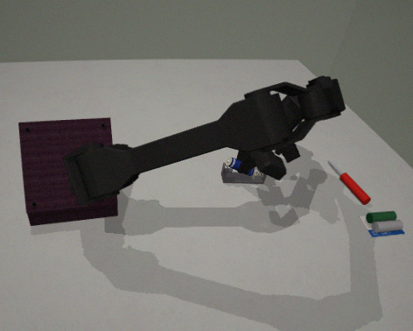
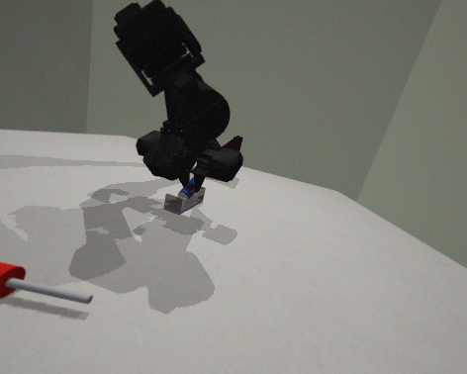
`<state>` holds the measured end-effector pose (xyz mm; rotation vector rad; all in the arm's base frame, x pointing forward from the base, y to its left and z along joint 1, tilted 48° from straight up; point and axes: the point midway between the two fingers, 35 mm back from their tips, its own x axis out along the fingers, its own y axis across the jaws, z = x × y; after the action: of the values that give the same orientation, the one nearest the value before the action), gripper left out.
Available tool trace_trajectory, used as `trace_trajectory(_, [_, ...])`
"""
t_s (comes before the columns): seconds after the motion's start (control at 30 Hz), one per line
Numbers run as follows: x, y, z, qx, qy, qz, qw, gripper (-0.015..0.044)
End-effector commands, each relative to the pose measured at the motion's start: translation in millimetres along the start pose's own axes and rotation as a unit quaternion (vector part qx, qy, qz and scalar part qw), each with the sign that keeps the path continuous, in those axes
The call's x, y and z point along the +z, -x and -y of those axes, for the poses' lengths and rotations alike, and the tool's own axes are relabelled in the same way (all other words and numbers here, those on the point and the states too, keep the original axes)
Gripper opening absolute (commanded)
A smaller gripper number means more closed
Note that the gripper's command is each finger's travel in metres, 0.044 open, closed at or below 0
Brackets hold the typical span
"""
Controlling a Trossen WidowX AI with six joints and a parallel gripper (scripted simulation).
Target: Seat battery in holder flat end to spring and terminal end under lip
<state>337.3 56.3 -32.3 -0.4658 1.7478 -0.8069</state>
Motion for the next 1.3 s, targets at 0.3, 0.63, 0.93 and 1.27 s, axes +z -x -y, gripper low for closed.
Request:
trace_trajectory(0.3, [4, -3, 1, 0.003, -0.006, -0.033, 0.999, 0.0073])
trace_trajectory(0.63, [9, -2, 1, 0.003, -0.003, -0.031, 1.0, 0.0073])
trace_trajectory(0.93, [15, 0, 1, 0.006, -0.001, -0.027, 1.0, 0.0073])
trace_trajectory(1.27, [22, 3, 1, 0.01, -0.001, -0.02, 1.0, 0.0073])
